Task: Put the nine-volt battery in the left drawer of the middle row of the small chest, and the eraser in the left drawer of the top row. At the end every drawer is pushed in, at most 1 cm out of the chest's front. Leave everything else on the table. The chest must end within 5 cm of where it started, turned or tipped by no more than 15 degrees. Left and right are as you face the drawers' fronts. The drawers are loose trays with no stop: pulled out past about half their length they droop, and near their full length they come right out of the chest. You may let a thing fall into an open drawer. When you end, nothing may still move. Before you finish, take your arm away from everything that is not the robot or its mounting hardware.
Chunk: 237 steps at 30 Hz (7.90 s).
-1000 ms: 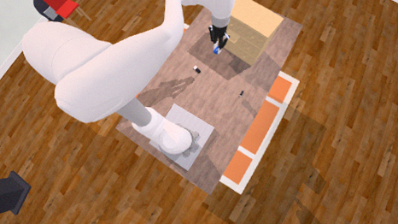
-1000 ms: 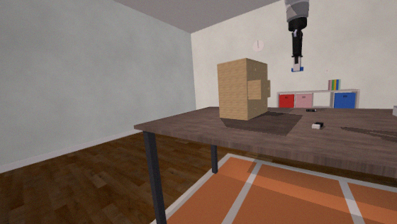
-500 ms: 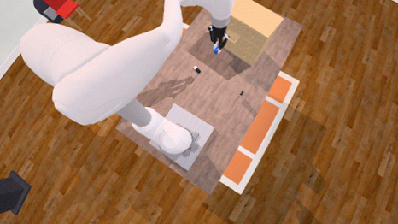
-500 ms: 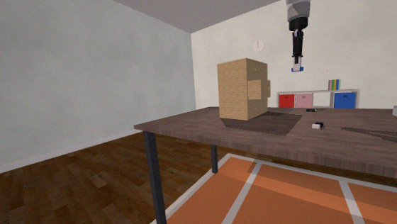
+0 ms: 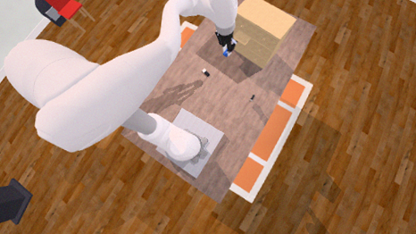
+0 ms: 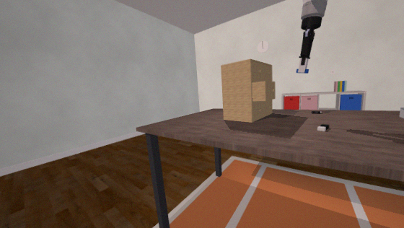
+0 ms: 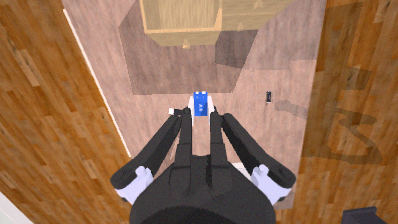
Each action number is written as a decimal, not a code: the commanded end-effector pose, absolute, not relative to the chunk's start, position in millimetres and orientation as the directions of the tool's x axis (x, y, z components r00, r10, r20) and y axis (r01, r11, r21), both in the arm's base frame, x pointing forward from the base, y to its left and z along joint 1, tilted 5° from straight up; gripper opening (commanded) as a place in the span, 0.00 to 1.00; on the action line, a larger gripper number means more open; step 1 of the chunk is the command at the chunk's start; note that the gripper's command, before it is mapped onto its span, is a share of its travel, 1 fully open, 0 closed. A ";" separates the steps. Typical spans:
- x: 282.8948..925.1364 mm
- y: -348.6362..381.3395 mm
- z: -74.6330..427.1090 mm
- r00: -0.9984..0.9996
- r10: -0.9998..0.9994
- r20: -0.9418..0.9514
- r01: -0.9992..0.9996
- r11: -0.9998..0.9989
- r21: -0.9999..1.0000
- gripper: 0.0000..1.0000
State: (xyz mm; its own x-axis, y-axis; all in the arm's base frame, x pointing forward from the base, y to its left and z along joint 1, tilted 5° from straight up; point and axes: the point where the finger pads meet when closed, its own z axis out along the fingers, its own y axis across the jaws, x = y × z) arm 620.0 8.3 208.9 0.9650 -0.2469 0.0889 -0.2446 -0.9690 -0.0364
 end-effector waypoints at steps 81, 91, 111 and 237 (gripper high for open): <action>600.1 13.3 196.2 0.412 -0.138 0.901 -0.246 -0.969 -0.035 0.14; 599.6 13.8 196.1 0.389 -0.132 0.912 -0.245 -0.969 -0.036 0.14; 607.3 11.9 195.6 0.389 -0.132 0.912 -0.245 -0.969 -0.036 0.14; 765.4 -27.6 183.9 0.389 -0.132 0.912 -0.245 -0.969 -0.036 1.00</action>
State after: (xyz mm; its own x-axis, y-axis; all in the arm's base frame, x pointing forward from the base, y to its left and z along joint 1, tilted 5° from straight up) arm 767.1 -28.0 183.6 0.3888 -0.1323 0.9118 -0.2449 -0.9689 -0.0362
